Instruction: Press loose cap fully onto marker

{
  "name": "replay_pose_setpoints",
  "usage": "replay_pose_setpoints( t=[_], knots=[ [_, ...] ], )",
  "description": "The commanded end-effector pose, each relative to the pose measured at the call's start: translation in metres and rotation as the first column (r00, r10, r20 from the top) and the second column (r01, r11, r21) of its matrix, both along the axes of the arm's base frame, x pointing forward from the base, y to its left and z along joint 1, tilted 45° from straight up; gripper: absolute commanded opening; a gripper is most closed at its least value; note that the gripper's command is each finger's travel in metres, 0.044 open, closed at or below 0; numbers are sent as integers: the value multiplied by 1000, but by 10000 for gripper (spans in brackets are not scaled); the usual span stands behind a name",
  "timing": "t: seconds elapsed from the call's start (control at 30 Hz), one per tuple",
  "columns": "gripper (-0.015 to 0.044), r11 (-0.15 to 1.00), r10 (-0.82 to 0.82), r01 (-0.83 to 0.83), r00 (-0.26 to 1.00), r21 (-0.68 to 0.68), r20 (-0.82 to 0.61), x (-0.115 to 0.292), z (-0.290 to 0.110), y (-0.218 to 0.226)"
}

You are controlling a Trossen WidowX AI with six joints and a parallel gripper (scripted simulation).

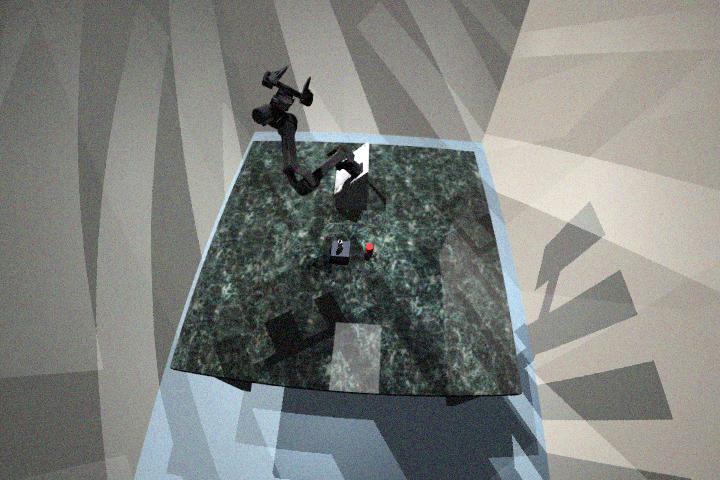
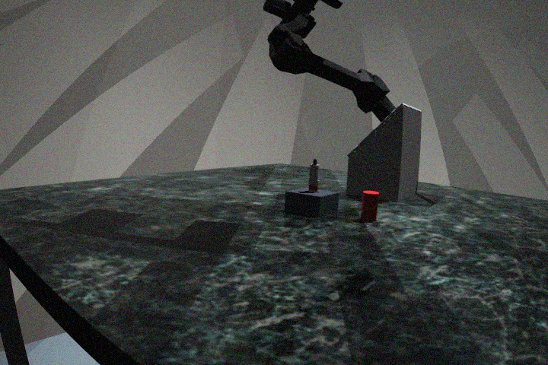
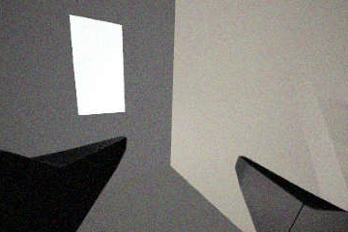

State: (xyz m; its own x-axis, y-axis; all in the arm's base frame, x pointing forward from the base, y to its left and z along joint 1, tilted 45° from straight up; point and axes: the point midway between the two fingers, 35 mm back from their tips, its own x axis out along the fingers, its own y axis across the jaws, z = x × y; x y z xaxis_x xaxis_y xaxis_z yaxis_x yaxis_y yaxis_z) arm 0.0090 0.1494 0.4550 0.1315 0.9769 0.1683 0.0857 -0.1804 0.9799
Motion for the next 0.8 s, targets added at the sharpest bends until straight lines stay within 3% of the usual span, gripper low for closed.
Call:
replay_pose_setpoints(
  t=[0.0,0.17,0.37,0.47,0.63,0.77],
  knots=[
    [374,1000,-3,3,1000,0,5,-1,0,0],
    [253,995,-100,103,976,-3,194,-18,2,9],
    [253,957,-250,289,815,7,523,-38,0,38],
    [253,920,-277,391,678,-14,681,-44,-10,61],
    [253,834,-221,549,420,-53,880,-41,-37,104],
    [253,749,-115,657,248,-79,962,-23,-61,136]
  ],
)
